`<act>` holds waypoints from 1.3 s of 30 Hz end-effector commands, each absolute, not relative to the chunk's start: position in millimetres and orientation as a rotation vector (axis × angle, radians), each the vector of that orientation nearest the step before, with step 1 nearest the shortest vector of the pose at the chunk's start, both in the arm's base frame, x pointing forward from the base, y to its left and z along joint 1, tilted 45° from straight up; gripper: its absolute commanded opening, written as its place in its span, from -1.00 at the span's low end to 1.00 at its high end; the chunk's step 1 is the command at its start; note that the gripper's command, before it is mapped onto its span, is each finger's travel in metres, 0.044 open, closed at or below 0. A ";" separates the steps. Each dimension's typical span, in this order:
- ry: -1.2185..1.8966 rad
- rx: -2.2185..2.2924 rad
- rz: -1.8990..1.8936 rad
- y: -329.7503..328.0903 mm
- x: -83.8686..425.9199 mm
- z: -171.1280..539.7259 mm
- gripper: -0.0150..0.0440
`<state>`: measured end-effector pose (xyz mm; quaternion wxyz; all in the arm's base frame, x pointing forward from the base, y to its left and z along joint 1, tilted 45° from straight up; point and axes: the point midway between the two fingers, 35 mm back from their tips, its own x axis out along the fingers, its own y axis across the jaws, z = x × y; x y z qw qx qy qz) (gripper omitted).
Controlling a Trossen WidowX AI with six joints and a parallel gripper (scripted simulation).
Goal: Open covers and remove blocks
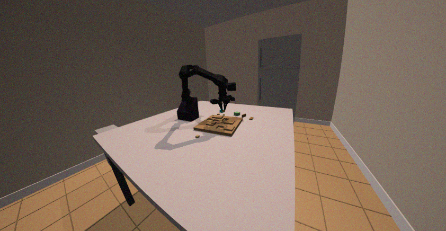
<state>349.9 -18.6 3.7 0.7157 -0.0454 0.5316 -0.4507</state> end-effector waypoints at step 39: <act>1.193 -0.077 -0.971 -136.8 308.8 114.6 -0.22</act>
